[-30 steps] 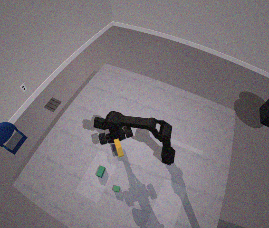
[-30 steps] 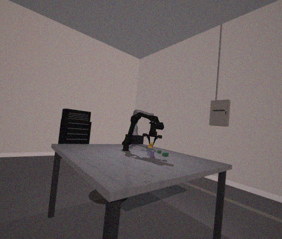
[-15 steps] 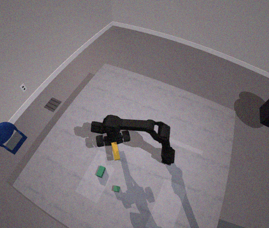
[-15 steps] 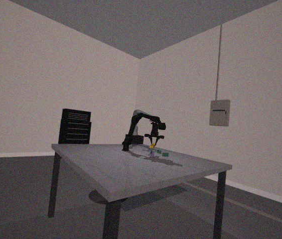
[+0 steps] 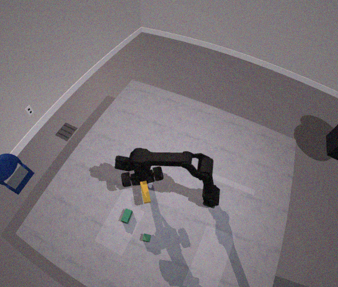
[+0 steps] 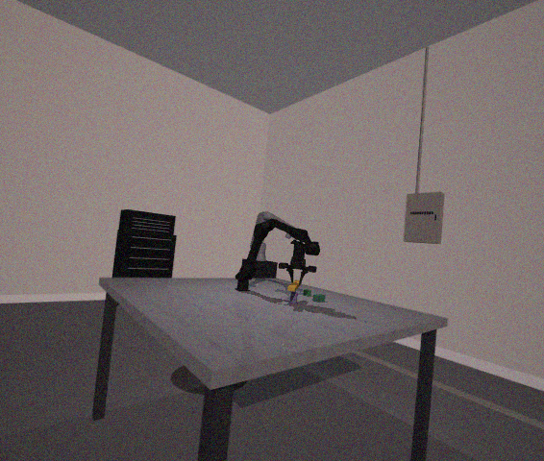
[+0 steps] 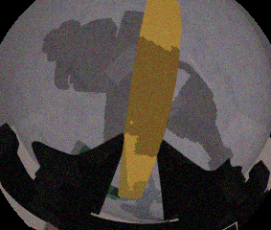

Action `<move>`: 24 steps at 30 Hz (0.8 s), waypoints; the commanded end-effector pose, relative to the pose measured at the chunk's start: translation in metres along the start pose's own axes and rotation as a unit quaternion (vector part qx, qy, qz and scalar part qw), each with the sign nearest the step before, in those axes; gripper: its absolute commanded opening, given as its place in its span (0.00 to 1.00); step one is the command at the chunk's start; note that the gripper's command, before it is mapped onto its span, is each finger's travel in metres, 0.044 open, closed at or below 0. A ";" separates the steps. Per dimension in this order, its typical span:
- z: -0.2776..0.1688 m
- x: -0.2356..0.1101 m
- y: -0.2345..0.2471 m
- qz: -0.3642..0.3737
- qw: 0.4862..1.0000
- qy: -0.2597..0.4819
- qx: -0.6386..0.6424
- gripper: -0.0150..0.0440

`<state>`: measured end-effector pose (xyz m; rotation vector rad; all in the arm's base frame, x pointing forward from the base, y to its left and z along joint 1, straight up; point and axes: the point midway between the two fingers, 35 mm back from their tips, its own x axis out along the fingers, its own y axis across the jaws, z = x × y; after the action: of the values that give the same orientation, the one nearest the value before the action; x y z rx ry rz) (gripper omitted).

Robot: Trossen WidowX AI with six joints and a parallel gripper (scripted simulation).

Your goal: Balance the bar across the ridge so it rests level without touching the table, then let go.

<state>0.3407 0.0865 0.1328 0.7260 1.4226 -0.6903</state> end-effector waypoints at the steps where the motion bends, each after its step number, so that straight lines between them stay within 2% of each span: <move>1: -0.001 0.008 -0.001 -0.001 1.000 0.001 0.003 0.25; 24: 0.000 0.014 -0.001 -0.001 1.000 0.001 0.003 0.25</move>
<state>0.3399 0.0863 0.1191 0.7241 1.4260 -0.6931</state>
